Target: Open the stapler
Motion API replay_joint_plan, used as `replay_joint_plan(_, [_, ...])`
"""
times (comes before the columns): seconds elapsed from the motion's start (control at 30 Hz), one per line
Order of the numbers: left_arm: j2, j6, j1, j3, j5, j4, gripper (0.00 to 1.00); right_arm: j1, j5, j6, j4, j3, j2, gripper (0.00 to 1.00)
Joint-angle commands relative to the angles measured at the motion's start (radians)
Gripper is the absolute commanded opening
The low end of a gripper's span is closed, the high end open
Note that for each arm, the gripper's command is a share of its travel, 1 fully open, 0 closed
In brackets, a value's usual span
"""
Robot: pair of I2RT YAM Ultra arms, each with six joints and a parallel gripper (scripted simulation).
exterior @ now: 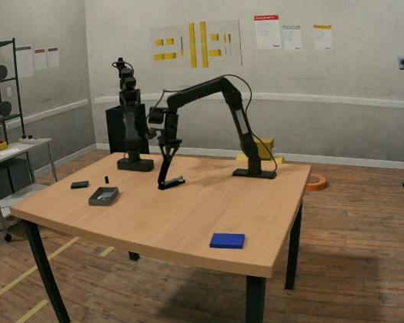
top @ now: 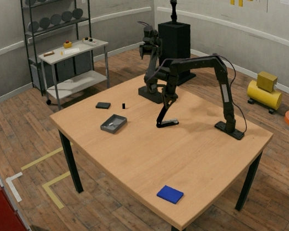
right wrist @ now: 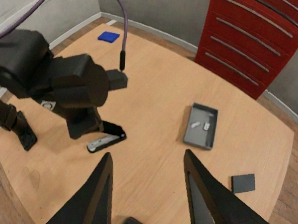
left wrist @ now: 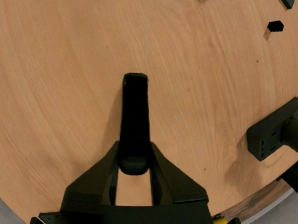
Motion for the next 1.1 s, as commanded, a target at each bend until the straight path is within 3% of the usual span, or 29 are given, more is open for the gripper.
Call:
replay_joint_plan(0.0, [-0.001, 0.006, 0.001, 0.021, 0.004, -0.032, 0.21, 0.001, -0.02, -0.011, -0.048, 0.029, -0.042, 0.57])
replay_joint_plan(1.07, [-0.001, 0.006, 0.001, 0.021, 0.004, -0.032, 0.21, -0.003, -0.026, -0.011, -0.074, 0.031, -0.071, 0.57])
